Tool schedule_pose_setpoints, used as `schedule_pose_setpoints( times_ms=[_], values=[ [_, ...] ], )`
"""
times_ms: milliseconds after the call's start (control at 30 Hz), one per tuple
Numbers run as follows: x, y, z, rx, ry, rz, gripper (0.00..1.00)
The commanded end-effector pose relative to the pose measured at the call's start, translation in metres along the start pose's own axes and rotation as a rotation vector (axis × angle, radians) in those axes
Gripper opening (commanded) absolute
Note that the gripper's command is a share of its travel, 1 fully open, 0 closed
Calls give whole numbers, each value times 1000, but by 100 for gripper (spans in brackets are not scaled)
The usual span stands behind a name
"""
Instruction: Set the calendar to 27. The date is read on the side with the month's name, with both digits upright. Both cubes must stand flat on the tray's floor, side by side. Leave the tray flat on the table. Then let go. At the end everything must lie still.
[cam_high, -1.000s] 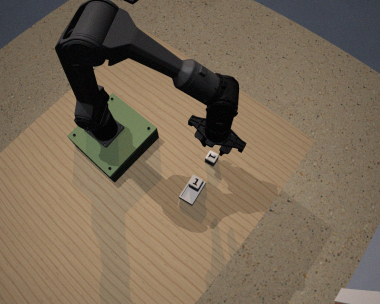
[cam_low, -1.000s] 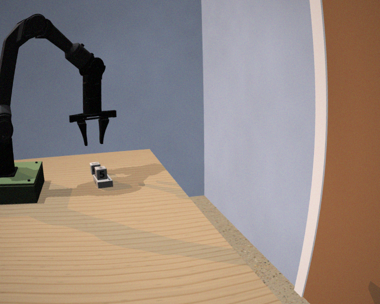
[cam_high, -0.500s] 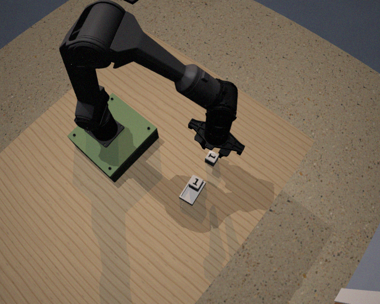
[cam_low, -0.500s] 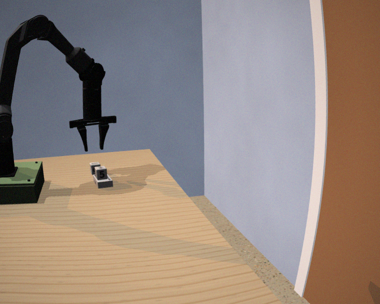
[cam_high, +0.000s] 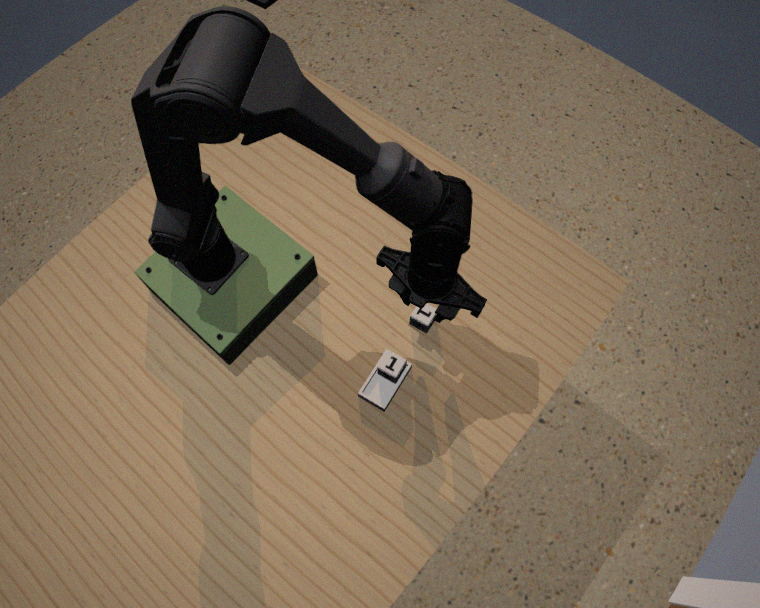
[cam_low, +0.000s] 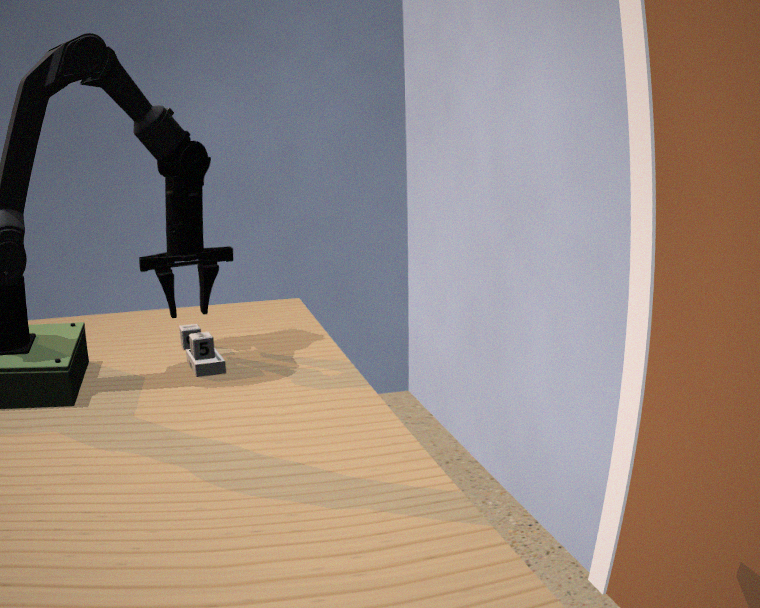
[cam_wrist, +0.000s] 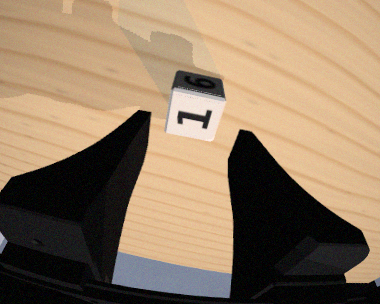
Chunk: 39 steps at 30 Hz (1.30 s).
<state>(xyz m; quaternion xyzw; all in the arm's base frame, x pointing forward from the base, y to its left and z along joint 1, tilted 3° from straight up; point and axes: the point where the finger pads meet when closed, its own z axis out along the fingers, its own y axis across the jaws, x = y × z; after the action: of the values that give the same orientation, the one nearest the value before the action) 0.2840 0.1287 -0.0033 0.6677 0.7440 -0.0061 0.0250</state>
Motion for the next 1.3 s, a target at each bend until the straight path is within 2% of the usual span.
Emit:
schedule_pose_setpoints(
  times_ms=[0,400,1267],
  values=[
    [-1,-1,2,3,-2,1,60],
    [0,0,10,2,-1,1,60],
    [0,0,11,1,-1,1,60]
  ],
)
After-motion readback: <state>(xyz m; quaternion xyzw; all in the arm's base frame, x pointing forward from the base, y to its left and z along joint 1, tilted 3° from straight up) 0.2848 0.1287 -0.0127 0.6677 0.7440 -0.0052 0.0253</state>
